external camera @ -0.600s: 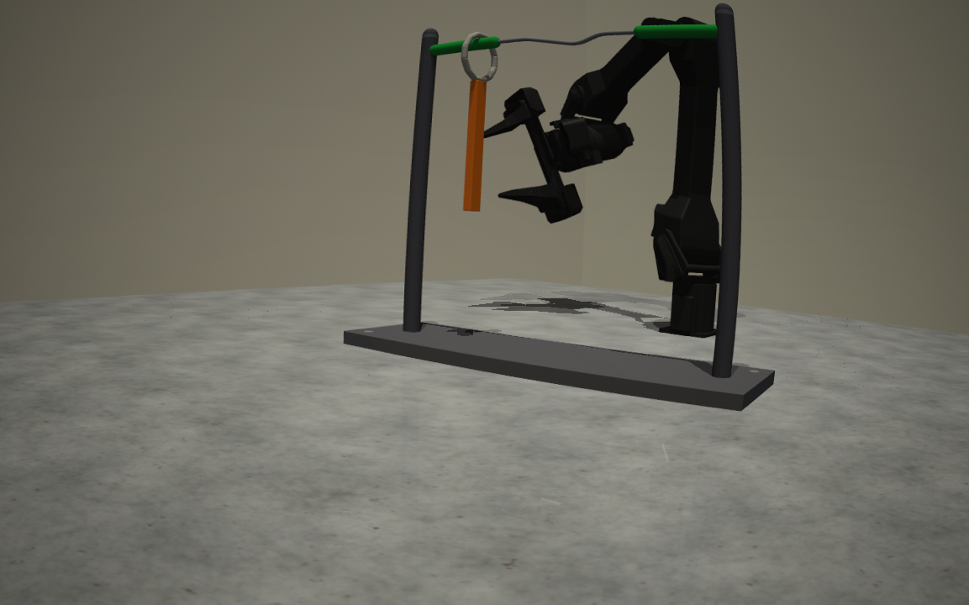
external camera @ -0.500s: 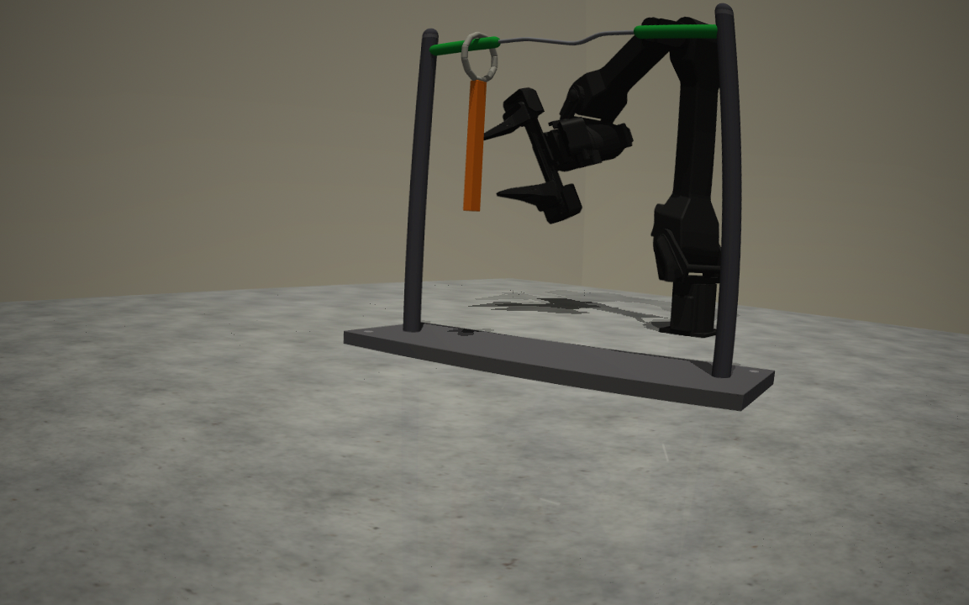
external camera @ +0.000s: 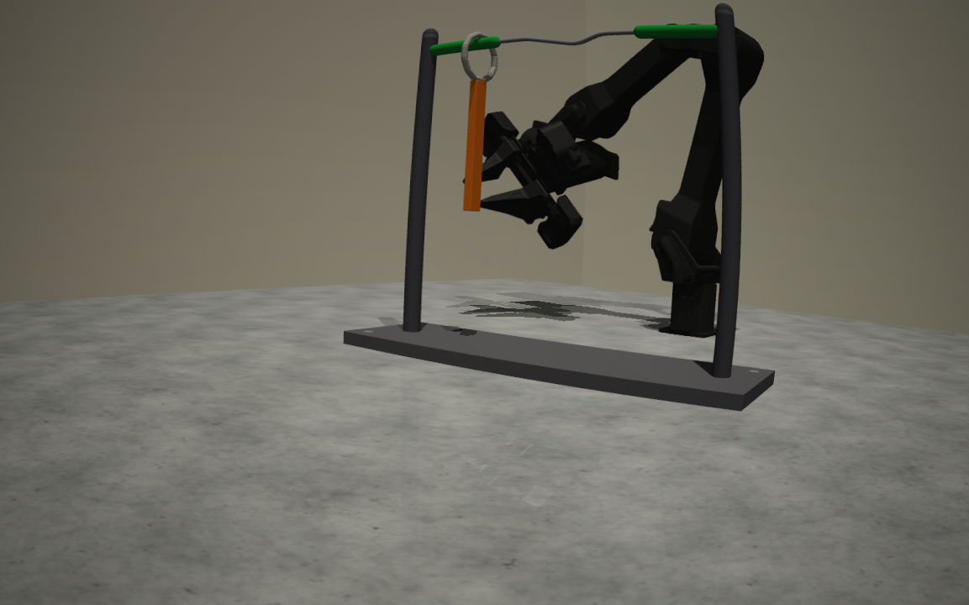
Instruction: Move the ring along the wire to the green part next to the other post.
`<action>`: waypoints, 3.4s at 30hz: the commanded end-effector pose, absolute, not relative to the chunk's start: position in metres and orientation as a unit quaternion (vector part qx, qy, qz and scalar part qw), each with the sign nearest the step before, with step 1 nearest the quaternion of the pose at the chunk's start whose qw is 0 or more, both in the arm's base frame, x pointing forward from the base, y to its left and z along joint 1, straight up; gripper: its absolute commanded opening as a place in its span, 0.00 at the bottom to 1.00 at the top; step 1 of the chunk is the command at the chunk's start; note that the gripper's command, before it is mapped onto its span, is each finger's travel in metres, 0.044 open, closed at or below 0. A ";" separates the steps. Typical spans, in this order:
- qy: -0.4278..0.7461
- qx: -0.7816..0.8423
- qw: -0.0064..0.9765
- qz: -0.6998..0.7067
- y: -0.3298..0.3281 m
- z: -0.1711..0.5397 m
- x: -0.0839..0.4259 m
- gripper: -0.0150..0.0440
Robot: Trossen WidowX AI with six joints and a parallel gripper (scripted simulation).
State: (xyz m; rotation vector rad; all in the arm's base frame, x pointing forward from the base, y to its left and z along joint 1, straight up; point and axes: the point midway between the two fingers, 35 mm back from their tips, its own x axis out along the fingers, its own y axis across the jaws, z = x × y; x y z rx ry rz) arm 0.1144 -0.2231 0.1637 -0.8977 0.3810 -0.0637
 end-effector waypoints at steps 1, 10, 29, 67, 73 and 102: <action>0.174 -0.388 0.905 -0.025 -0.211 0.153 0.129 0.53; 0.143 -0.276 0.951 -0.008 -0.177 0.134 0.162 0.53; 0.073 -0.029 0.995 0.060 -0.087 0.109 0.198 0.53; 0.038 -0.008 0.998 0.049 -0.077 0.155 0.259 0.53; 0.038 -0.008 0.998 0.049 -0.077 0.156 0.267 0.53; 0.036 -0.007 0.998 0.049 -0.072 0.152 0.310 0.53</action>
